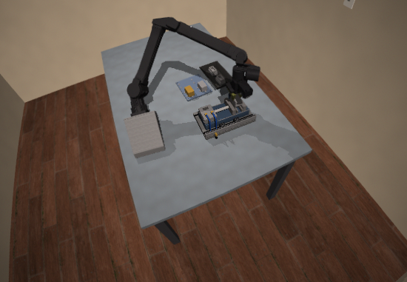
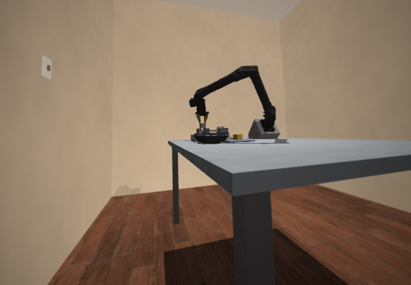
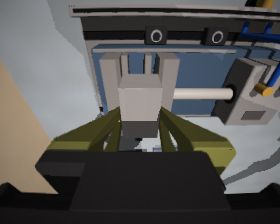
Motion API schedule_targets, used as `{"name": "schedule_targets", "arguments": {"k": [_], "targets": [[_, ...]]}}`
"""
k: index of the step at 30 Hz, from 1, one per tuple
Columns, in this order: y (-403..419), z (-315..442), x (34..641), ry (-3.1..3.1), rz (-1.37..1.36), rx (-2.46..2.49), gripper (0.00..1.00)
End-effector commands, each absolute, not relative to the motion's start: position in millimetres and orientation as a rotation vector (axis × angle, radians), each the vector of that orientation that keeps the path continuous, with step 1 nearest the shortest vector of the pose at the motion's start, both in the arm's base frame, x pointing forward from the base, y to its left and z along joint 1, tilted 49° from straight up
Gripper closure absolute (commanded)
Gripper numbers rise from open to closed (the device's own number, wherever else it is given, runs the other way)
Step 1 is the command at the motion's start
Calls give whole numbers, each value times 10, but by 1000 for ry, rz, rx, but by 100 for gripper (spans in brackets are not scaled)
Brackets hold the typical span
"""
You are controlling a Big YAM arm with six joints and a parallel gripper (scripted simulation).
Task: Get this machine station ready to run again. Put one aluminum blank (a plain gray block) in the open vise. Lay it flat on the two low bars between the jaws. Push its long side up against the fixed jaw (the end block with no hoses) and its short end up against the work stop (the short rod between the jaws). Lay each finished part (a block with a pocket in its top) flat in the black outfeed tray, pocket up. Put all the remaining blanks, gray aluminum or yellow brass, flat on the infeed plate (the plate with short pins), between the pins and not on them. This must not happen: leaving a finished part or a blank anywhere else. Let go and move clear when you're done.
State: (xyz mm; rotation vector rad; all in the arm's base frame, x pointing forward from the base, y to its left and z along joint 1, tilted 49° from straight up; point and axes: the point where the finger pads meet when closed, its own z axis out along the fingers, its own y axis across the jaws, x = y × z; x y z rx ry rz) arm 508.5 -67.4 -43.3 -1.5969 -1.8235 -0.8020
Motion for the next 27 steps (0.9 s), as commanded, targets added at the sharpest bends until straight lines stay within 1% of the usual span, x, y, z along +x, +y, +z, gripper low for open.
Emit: {"name": "schedule_targets", "arguments": {"k": [1,27], "targets": [[-665,-281,5222,-1866,-829,-1596,100],[-675,-247,5250,-1873,-833,-1593,100]]}}
